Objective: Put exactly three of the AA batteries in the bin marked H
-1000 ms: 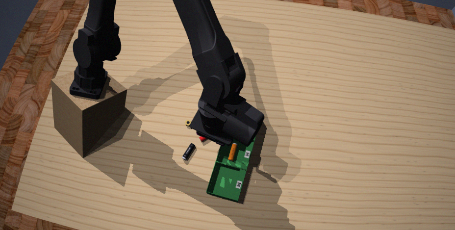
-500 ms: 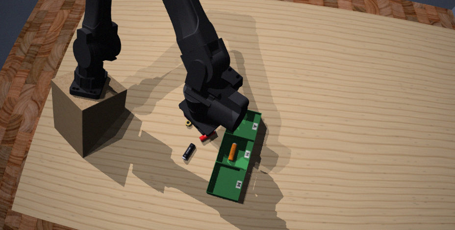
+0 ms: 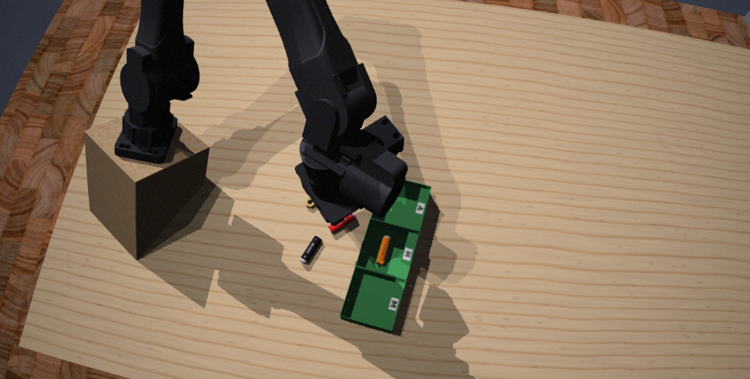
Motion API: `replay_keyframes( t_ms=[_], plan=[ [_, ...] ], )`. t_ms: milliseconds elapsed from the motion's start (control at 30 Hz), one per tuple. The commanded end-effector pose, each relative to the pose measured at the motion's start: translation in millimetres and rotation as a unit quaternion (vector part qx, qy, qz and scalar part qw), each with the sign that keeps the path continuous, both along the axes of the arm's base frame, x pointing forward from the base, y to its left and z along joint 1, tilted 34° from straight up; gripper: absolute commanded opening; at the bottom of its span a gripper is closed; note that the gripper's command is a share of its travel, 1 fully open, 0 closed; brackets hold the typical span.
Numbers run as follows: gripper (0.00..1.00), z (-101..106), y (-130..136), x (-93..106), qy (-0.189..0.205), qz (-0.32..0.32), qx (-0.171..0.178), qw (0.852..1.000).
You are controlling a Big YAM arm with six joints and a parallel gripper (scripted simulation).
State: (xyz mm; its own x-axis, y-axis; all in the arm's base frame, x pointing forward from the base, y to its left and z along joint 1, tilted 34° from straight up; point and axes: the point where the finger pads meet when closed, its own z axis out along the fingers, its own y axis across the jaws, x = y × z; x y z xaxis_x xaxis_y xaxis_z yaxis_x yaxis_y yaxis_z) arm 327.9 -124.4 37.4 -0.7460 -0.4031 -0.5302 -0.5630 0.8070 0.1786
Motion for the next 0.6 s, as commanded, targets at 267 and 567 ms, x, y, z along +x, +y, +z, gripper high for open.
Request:
replay_keyframes(
  t_ms=[267,567],
  plan=[
    [0.28,10.5,-8.6,16.9,-0.01,-0.002,-0.008,1.0],
    [0.28,10.0,-8.7,11.1,-0.011,-0.005,-0.008,1.0]
  ],
)
